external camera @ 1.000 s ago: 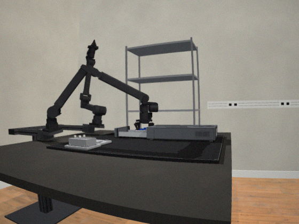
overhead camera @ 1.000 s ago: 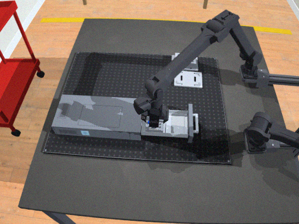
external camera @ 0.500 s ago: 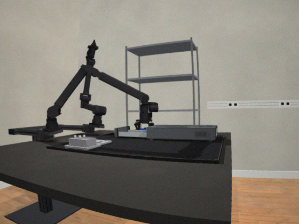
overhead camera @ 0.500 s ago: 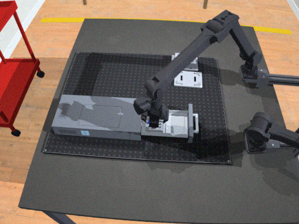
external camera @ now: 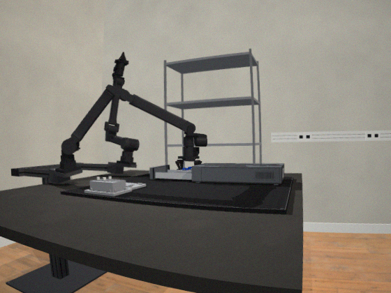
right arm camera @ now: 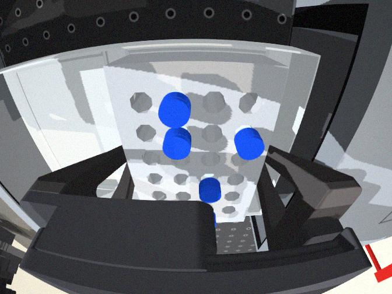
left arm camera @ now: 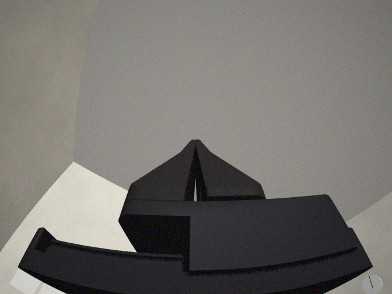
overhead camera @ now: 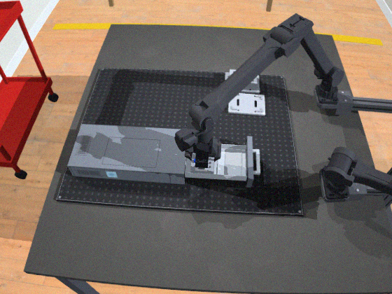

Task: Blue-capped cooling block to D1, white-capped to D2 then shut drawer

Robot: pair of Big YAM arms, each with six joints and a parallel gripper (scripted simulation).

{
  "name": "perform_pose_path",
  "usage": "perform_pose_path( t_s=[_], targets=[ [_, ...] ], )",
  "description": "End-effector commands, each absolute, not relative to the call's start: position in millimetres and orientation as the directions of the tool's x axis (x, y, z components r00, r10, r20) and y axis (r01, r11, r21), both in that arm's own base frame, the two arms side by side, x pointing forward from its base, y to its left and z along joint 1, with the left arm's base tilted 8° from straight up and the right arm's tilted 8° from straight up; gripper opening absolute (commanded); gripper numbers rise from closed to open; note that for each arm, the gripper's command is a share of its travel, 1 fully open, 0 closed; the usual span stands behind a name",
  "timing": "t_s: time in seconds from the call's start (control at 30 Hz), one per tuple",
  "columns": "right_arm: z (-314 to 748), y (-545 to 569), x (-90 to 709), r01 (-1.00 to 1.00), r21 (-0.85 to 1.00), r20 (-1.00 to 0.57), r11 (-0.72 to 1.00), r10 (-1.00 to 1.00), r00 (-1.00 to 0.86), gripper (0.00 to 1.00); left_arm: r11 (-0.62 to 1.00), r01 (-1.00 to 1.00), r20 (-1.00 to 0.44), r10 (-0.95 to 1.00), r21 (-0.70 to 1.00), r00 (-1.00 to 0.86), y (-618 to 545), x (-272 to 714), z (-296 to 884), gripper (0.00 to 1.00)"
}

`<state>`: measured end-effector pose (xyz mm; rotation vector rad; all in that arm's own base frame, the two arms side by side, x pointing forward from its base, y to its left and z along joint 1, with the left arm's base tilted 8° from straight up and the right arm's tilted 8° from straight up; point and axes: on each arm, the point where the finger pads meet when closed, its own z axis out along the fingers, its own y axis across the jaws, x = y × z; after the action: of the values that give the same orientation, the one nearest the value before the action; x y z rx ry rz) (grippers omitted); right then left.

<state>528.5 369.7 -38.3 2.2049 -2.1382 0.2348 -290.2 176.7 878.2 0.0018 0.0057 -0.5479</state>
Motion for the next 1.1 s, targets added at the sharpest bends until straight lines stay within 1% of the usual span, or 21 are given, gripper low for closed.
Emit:
perform_pose_path(
  t_s=[0.0,1.07],
  targets=[
    [-12,390,548,-0.995,-0.097,0.125,-0.039,-0.992,0.027,0.00,0.858,0.514,-0.040,-0.514,0.001,0.857,163,-272,886,0.00],
    [-1,391,546,-0.999,-0.045,0.166,-0.027,-0.986,0.019,0.00,0.858,0.514,-0.040,-0.514,0.001,0.857,163,-272,886,0.00]
  ],
)
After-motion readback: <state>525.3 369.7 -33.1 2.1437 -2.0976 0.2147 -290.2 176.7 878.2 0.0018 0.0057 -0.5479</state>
